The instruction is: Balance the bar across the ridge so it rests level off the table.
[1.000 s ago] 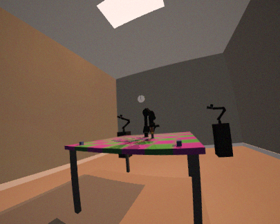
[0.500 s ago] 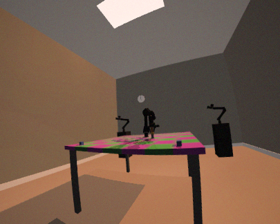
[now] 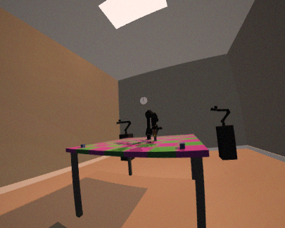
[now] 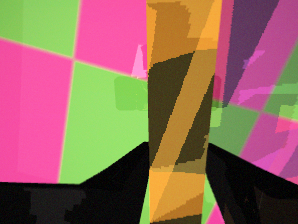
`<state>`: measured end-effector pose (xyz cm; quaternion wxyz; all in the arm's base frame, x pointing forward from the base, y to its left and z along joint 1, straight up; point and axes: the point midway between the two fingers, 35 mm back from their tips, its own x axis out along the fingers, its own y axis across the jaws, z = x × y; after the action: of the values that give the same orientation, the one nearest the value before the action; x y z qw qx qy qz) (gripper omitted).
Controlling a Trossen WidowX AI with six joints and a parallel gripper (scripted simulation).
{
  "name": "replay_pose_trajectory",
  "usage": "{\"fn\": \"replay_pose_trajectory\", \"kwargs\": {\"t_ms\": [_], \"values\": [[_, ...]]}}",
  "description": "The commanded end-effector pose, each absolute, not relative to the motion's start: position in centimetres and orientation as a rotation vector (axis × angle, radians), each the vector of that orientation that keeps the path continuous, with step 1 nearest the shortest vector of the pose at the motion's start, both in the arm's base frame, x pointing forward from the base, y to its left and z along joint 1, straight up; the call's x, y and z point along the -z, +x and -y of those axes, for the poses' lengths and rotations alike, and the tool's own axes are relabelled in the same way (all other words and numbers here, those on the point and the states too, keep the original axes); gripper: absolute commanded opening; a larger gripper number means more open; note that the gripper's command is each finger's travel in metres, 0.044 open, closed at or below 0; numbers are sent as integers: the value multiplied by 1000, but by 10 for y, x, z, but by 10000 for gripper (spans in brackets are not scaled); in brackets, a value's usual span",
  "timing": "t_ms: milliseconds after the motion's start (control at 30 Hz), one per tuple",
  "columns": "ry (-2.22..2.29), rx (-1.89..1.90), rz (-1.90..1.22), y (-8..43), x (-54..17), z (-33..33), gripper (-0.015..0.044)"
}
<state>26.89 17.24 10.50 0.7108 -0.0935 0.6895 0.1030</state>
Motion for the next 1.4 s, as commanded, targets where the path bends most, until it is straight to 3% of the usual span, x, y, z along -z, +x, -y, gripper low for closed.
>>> {"fn": "replay_pose_trajectory", "kwargs": {"t_ms": [0,733,967,1367], "values": [[-207,-229,-1529,269,-105,-172,0],[-207,-229,-1529,269,-105,-172,0],[-207,-229,-1529,269,-105,-172,167],[-207,-229,-1529,269,-105,-172,167]]}}
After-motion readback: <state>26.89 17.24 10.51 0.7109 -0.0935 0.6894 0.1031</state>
